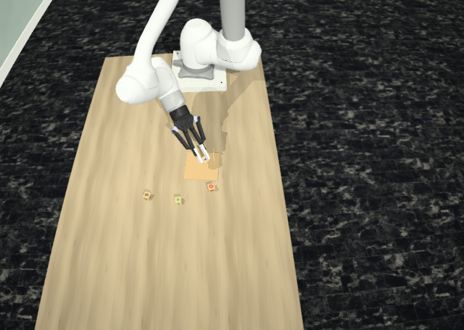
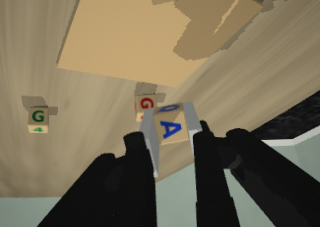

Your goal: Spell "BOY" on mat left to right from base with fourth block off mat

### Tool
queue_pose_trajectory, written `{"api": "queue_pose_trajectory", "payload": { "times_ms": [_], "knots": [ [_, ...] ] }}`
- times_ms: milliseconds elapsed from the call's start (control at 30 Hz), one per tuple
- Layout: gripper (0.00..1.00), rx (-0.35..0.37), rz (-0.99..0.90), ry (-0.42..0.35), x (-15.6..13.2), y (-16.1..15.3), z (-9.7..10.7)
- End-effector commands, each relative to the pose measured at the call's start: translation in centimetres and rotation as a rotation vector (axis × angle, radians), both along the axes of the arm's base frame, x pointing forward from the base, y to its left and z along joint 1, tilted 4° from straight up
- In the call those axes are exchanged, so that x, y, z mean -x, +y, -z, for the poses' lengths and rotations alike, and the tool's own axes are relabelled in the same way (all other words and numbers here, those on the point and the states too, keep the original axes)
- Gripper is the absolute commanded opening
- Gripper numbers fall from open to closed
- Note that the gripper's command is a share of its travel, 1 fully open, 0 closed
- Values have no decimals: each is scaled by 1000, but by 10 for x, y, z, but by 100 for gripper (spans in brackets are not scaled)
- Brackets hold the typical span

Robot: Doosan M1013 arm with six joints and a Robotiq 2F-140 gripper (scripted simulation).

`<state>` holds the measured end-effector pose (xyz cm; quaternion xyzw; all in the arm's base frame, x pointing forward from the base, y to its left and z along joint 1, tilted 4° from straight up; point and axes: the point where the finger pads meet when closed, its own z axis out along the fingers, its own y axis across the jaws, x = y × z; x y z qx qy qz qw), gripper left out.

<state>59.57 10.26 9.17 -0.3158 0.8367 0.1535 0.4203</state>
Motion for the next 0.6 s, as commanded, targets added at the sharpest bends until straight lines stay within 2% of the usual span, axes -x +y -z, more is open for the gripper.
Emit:
{"api": "queue_pose_trajectory", "payload": {
  "times_ms": [0,367,567],
  "knots": [
    [13,-81,-3,-101,7,1,8],
    [13,-96,0,-123,7,0,9],
    [13,-95,-1,-123,7,0,19]
  ]
}}
